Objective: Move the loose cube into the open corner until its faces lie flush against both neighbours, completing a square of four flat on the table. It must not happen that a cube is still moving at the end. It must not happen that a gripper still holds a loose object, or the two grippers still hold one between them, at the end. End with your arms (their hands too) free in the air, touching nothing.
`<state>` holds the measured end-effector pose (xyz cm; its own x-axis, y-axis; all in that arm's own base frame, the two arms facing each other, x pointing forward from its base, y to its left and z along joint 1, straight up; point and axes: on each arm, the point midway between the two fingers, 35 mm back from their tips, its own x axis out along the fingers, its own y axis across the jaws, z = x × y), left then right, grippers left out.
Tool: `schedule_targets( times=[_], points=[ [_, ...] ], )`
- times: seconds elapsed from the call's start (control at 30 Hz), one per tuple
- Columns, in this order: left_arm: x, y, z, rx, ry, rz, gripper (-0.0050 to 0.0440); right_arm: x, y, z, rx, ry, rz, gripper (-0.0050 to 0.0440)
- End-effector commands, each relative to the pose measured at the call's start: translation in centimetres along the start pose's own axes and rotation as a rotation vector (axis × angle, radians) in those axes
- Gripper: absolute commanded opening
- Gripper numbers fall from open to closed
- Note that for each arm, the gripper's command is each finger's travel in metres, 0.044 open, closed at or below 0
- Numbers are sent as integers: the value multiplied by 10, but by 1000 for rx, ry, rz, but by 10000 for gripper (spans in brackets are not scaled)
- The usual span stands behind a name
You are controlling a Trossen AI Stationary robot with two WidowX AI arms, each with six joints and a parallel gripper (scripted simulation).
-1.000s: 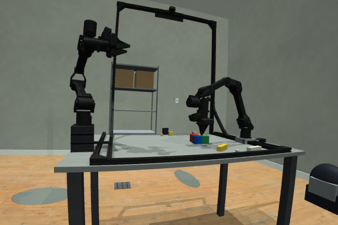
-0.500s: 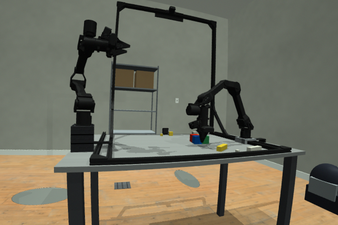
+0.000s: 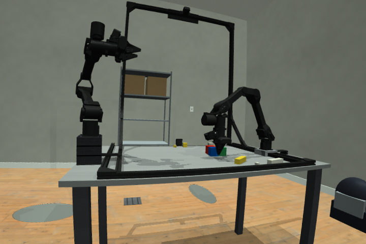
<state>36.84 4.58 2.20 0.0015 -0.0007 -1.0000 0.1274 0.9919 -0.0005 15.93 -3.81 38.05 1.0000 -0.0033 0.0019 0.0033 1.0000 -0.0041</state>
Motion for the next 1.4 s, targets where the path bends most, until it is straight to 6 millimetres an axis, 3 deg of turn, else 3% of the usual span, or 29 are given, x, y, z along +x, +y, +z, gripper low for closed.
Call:
schedule_targets(
  times=[0.0, 1.37],
  points=[
    [1, -2, -1, -2, 2, 0, 0, 0, 0, 0, 5, 1, 3, 400],
    [1, -15, -1, -2, 2, 0, 0, 0, 0, 0, 5, 1, 3, 400]
  ],
)
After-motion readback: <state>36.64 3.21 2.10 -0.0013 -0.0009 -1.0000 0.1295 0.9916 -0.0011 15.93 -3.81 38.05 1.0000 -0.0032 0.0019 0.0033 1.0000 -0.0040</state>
